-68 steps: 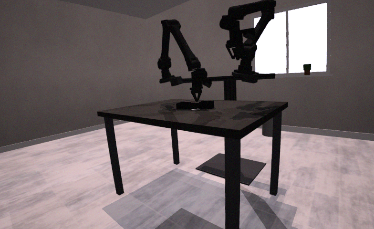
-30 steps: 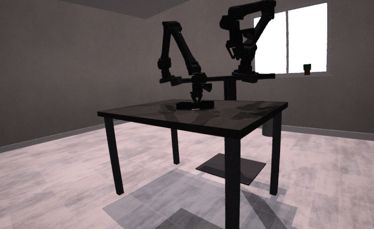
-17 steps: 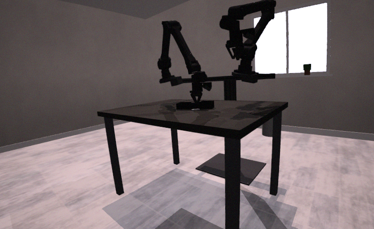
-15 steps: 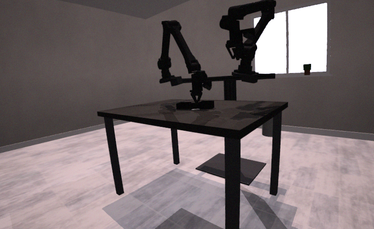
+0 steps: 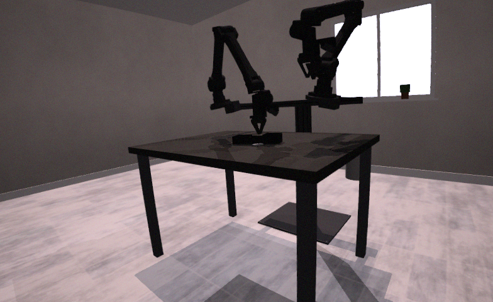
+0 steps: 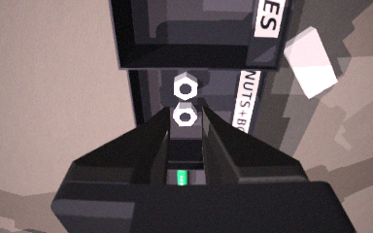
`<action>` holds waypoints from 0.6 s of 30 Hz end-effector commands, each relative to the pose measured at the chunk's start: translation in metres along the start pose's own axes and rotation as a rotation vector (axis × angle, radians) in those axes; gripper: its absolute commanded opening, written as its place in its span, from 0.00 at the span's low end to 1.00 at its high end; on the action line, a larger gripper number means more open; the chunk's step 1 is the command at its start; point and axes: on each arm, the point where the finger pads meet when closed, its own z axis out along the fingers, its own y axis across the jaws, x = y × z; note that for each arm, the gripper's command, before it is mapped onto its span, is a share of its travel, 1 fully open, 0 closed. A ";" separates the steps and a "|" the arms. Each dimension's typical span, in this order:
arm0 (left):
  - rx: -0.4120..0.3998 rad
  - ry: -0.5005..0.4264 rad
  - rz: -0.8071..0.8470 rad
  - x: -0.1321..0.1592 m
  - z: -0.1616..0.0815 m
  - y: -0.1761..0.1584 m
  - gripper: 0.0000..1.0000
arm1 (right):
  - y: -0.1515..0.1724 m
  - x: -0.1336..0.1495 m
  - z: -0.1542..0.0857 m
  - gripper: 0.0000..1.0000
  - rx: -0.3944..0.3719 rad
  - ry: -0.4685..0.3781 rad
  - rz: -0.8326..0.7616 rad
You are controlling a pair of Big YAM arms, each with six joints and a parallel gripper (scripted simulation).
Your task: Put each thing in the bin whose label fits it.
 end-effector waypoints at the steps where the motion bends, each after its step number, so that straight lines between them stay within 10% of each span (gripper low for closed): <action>1: 0.016 0.007 0.002 -0.001 -0.001 -0.003 1.00 | 0.003 -0.005 -0.022 0.21 0.010 -0.009 -0.002; 17: 0.016 0.007 0.002 -0.001 -0.001 -0.003 1.00 | 0.005 0.002 -0.016 0.21 -0.007 0.007 0.004; 18: 0.016 0.007 0.002 -0.001 -0.001 -0.003 1.00 | -0.018 -0.008 -0.023 0.39 0.004 -0.006 -0.048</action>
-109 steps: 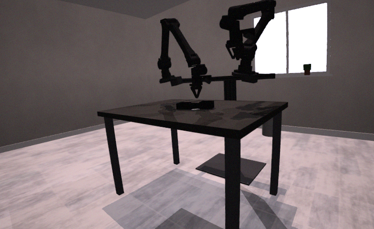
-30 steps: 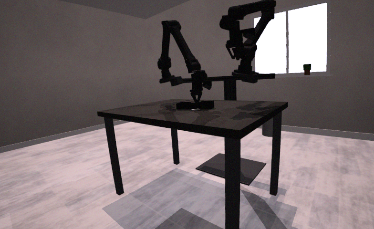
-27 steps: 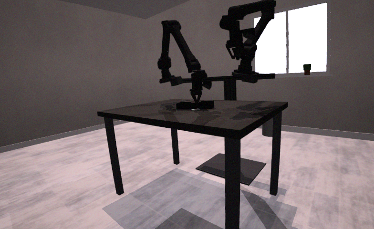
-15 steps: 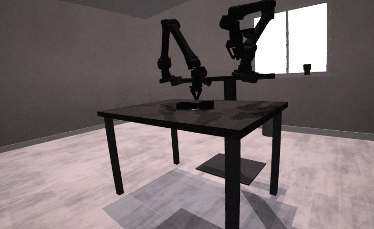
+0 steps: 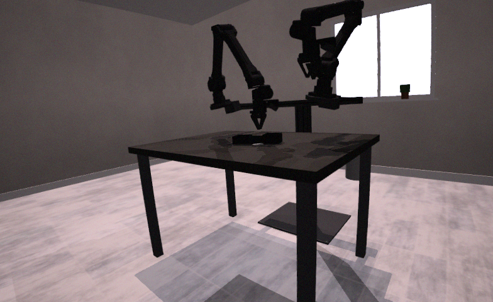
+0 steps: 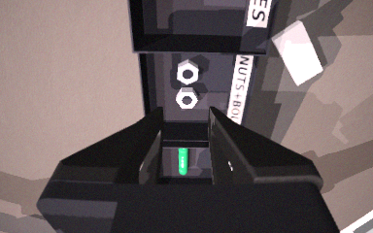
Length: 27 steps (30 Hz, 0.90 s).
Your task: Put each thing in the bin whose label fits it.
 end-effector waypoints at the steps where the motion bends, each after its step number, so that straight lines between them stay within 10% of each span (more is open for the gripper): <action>1: 0.016 0.007 0.002 -0.001 -0.001 -0.003 1.00 | -0.029 -0.008 0.002 0.39 0.005 -0.006 -0.087; 13: 0.016 0.007 0.002 -0.001 -0.001 -0.003 1.00 | -0.109 -0.019 0.001 0.39 0.022 -0.016 -0.416; 27: 0.016 0.007 0.002 -0.001 -0.001 -0.003 1.00 | -0.103 -0.018 0.003 0.39 0.009 -0.006 -0.667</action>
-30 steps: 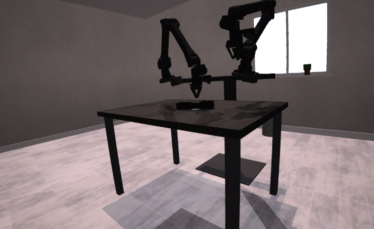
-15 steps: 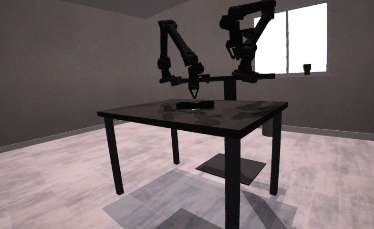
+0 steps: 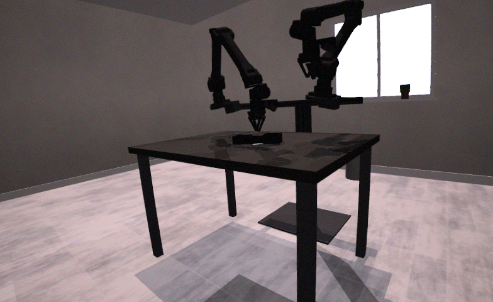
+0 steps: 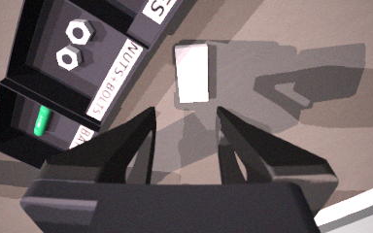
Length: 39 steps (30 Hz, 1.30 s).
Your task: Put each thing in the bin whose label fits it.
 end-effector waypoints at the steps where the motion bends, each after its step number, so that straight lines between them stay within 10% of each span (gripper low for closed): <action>1: 0.016 0.007 0.002 -0.001 -0.001 -0.003 1.00 | -0.015 0.008 0.002 0.39 0.002 -0.001 -0.065; 39: 0.016 0.007 0.002 -0.001 -0.001 -0.003 1.00 | -0.008 0.001 0.012 0.39 -0.002 0.002 -0.074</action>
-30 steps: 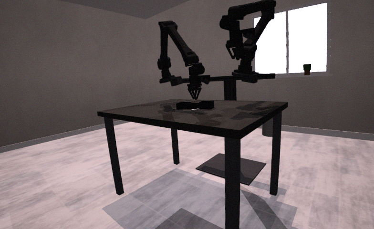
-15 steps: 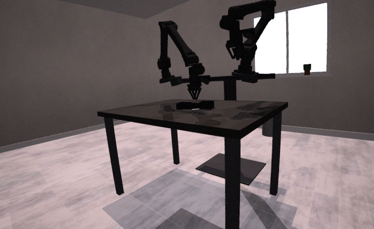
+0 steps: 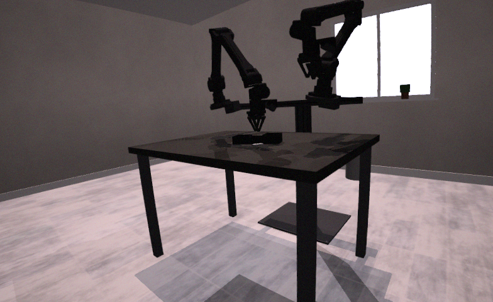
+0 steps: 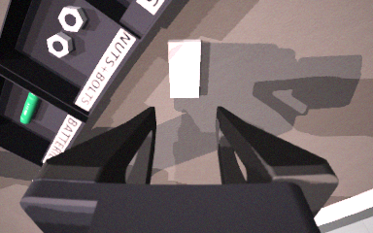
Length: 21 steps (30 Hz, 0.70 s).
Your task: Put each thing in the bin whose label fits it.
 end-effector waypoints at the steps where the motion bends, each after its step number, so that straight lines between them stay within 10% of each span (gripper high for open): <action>1: 0.016 0.007 0.002 -0.001 -0.001 -0.003 1.00 | -0.005 0.000 0.016 0.39 0.005 0.001 -0.007; 15: 0.016 0.007 0.002 -0.001 -0.001 -0.003 1.00 | -0.014 0.005 0.060 0.39 0.024 -0.001 0.004; 21: 0.016 0.007 0.002 -0.001 -0.001 -0.003 1.00 | -0.022 0.005 0.043 0.39 0.029 0.000 0.001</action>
